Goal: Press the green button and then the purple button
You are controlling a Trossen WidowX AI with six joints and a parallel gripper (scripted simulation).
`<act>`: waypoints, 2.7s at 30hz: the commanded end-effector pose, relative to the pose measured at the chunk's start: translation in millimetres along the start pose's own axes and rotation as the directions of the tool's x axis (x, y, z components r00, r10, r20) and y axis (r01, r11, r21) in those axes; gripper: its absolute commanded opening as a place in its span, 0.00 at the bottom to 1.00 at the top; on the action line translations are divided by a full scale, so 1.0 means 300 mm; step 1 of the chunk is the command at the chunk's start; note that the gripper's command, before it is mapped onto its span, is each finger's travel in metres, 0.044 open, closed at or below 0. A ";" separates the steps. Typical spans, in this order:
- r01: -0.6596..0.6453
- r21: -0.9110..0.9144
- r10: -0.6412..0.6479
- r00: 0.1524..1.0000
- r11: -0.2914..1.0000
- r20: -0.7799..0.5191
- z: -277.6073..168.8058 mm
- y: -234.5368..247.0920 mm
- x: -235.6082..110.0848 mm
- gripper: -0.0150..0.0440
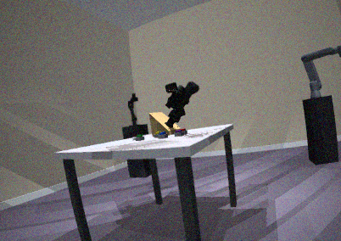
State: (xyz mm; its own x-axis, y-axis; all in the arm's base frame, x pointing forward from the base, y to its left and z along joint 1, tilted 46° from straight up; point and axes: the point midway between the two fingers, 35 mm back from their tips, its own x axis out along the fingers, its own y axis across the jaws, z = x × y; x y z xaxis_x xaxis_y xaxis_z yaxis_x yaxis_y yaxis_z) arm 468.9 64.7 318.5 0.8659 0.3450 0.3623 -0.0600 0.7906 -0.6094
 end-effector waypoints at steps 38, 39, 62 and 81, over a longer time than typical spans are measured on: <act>0.219 0.841 0.848 0.091 0.495 -0.522 -0.930 0.127 -0.900 0.93; 0.252 0.851 0.867 0.078 0.461 -0.493 -0.922 0.128 -0.927 0.93; 0.547 0.829 0.981 0.069 0.114 -0.180 -0.798 0.102 -1.112 0.93; 0.547 0.830 0.981 0.070 0.112 -0.179 -0.834 0.304 -1.096 0.29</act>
State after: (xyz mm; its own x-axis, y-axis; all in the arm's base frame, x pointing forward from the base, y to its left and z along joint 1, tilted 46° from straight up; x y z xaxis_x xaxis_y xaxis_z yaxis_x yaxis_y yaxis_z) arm 302.4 -104.5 -32.0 0.0862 0.7076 -0.7014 0.0511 0.6999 0.7124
